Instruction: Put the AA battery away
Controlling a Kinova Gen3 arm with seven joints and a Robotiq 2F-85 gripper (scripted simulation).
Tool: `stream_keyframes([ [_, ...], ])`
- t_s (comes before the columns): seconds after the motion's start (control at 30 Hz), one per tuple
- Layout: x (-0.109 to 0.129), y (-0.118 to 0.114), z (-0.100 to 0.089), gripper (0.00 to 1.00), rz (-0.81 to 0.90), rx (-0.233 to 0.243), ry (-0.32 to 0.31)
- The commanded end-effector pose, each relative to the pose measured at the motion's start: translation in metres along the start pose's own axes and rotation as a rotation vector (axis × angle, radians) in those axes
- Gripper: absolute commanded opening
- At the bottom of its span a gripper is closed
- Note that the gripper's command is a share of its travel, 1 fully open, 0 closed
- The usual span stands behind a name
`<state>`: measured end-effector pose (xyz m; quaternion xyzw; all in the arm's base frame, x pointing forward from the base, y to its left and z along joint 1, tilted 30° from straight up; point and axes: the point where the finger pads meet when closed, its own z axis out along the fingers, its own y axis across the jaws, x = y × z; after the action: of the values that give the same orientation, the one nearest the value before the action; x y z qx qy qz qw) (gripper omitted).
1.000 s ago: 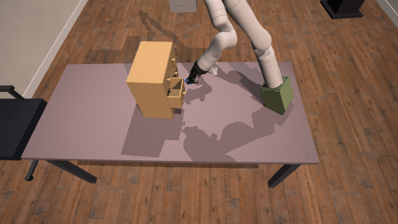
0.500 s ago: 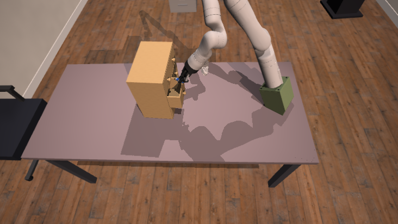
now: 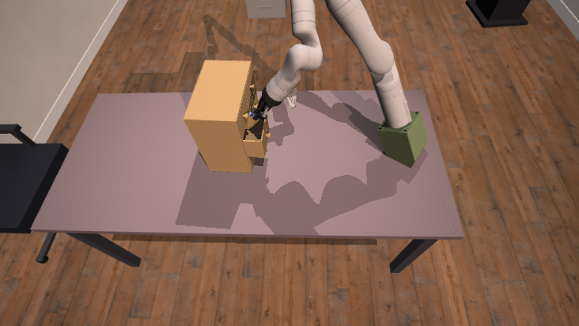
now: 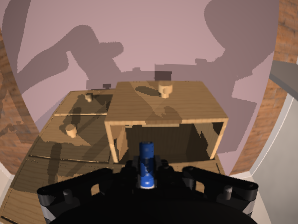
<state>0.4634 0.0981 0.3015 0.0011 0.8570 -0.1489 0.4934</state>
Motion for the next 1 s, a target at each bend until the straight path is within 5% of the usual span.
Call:
stream_keyframes([
  [0.0,-0.0021,-0.0008,0.0008,0.09,0.004,0.002,-0.002],
  [0.97,-0.0025,-0.0008,0.0011,0.13,0.004,0.002,-0.002],
])
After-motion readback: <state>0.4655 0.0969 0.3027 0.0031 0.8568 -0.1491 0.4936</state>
